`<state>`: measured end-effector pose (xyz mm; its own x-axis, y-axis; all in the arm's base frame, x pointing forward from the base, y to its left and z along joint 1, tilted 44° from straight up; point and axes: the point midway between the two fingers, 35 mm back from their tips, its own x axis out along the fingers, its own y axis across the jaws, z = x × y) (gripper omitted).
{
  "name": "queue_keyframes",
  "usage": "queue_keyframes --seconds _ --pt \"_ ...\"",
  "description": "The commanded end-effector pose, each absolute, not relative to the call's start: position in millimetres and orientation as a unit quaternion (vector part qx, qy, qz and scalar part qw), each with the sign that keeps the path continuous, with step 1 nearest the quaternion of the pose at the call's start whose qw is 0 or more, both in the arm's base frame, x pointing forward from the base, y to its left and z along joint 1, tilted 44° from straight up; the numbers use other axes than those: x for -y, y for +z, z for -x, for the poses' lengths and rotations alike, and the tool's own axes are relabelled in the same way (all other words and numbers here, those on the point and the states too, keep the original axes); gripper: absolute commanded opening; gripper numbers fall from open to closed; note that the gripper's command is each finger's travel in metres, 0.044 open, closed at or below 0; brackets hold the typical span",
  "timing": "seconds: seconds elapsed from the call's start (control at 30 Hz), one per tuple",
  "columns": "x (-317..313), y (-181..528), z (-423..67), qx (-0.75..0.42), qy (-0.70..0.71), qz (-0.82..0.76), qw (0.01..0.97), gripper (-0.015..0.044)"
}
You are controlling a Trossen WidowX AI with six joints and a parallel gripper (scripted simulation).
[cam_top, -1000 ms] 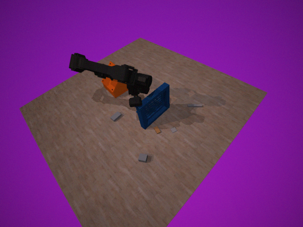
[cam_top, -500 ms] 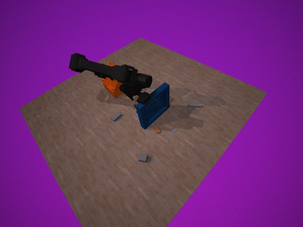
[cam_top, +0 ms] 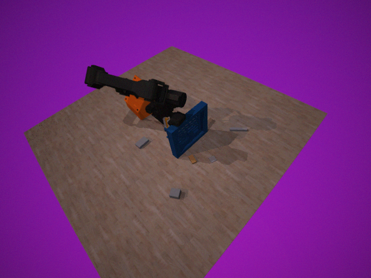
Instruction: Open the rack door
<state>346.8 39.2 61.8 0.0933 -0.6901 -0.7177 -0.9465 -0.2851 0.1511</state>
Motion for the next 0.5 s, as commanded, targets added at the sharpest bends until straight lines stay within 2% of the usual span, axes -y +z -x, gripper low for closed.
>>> queue_keyframes --seconds 0.0,0.47 --pt "-39.1 59.7 -345.9 -0.57 0.363 0.715 0.176 0.0233" --pt "-39.1 59.7 -345.9 -0.57 0.363 0.715 0.176 0.014"
